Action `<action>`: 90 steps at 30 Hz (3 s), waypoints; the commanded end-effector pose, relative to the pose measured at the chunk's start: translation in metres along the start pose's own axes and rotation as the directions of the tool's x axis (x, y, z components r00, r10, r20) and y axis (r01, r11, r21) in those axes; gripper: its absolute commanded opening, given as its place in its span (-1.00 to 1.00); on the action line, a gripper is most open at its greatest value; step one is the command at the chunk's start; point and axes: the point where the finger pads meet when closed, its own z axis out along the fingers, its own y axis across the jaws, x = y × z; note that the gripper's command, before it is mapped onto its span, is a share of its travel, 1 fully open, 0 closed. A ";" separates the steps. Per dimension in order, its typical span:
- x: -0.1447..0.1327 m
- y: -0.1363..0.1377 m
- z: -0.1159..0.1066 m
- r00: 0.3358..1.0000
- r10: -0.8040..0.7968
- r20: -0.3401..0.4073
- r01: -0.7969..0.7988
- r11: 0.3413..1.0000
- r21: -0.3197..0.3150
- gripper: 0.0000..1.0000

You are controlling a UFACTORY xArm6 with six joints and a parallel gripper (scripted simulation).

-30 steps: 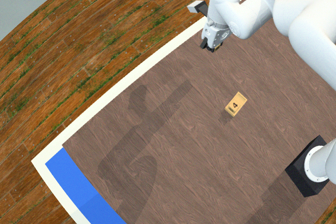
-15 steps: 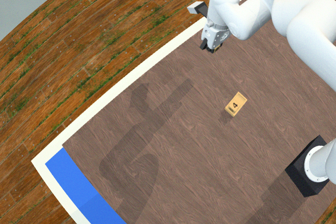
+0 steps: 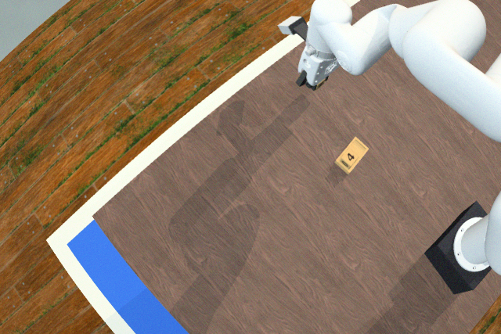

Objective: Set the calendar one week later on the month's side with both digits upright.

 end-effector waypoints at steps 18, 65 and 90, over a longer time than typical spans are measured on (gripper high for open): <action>0.004 0.000 0.029 1.000 0.000 -0.007 0.000 1.000 0.000 -0.47; 0.006 0.002 0.029 1.000 0.000 -0.007 0.000 1.000 0.000 -0.47; 0.006 0.002 0.030 1.000 0.000 -0.007 0.000 1.000 0.000 -0.47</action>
